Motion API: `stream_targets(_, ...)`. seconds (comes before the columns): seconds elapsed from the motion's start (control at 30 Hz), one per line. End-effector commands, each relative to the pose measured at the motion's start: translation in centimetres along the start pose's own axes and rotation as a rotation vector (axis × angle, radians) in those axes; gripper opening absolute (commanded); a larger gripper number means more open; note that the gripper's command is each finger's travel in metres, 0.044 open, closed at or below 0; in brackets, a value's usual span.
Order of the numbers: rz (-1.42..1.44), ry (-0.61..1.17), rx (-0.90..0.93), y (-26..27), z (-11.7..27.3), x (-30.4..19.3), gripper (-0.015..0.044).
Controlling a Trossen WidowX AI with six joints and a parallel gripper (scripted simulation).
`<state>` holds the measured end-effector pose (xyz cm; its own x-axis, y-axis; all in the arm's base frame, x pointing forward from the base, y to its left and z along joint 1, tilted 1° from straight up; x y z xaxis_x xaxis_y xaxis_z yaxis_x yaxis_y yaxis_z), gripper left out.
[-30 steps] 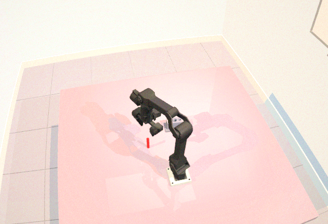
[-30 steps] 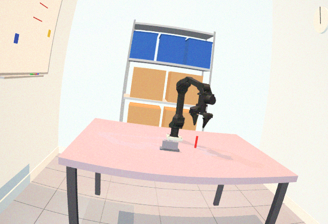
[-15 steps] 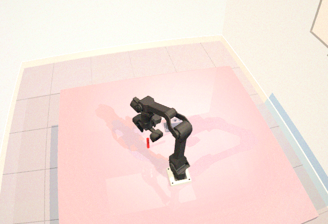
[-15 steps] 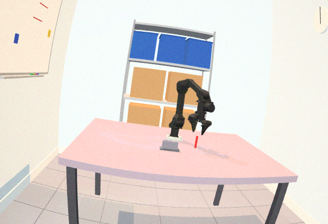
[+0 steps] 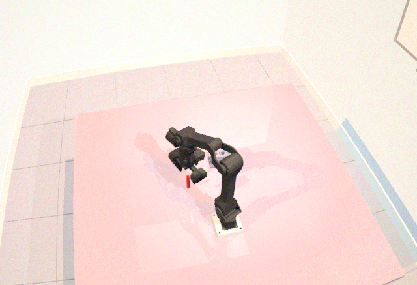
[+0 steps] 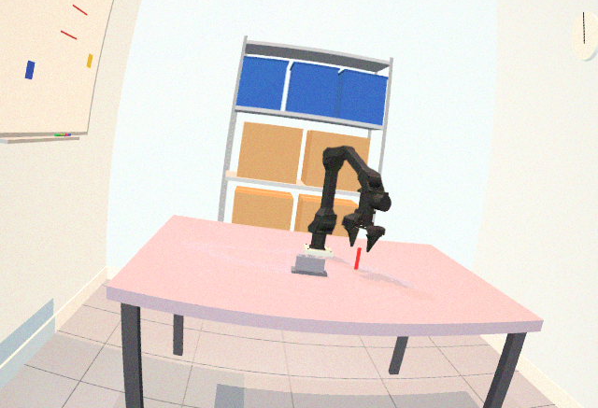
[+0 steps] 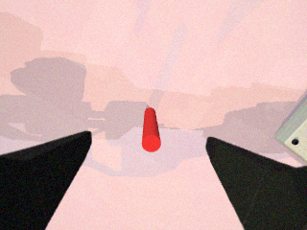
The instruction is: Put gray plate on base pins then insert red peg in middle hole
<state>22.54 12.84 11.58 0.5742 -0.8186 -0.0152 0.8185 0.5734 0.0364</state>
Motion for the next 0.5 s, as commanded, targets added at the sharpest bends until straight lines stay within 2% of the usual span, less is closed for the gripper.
stream_targets(0.0, -0.006, 0.003, -0.001, 0.0, -0.7, 0.0, 0.0440)
stream_targets(0.47, -0.006, 0.003, -0.001, -0.1, -2.9, 0.0, 0.0440)
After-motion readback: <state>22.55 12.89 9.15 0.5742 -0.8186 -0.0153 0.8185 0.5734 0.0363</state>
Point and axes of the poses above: the point midway between the two fingers, 35 mm back from their tips, its own z axis back along the fingers, its own y axis across the jaws, x = y × z, the point moved 2 cm from there along z, back along the fingers, and after that the axes turned 4 degrees about z, right-handed, at the moved point
